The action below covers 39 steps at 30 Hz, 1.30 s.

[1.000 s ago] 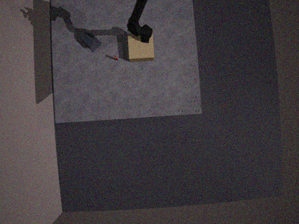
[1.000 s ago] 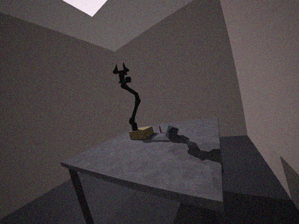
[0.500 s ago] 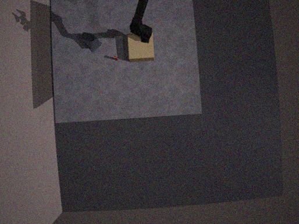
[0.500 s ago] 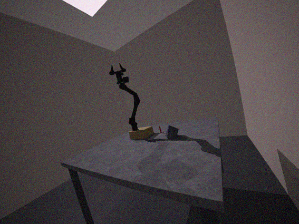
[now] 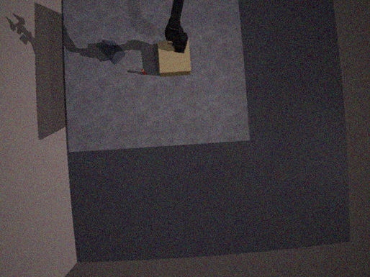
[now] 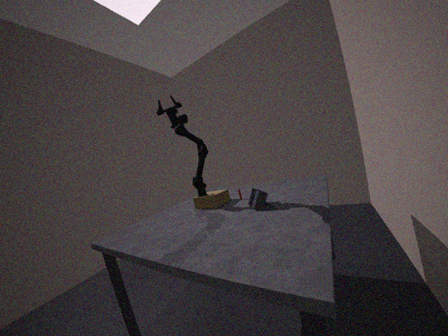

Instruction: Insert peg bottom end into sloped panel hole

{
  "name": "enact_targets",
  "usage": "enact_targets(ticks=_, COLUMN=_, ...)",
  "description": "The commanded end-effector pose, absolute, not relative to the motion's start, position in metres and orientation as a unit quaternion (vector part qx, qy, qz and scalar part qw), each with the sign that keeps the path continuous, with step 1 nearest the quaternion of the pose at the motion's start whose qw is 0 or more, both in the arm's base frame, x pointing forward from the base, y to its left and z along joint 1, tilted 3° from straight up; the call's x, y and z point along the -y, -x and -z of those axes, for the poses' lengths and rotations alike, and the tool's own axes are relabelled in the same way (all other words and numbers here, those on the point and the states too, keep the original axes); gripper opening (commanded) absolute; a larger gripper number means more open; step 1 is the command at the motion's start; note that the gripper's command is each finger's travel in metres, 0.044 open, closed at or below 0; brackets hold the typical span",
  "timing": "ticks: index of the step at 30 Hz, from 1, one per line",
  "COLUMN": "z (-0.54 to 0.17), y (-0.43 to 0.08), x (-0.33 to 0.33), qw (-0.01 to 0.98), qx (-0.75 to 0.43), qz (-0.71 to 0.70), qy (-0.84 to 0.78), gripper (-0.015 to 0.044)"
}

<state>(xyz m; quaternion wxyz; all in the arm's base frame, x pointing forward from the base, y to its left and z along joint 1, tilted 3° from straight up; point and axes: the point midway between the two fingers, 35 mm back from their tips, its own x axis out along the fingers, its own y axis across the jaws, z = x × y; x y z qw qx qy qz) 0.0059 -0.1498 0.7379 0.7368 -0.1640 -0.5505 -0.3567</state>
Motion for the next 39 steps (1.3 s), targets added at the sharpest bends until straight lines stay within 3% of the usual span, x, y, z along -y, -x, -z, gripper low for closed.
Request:
enact_targets(ticks=1, z=-0.732, y=-0.010, x=0.166, qw=0.743, qx=0.546, qz=0.361, qy=0.140, gripper=0.0440)
enact_targets(ticks=18, z=-0.696, y=-0.048, x=0.230, qw=0.781, qx=0.509, qz=0.361, qy=0.021, gripper=0.0440)
enact_targets(ticks=39, z=-0.633, y=-0.134, x=0.282, qw=0.839, qx=0.411, qz=0.342, qy=-0.105, gripper=0.0440)
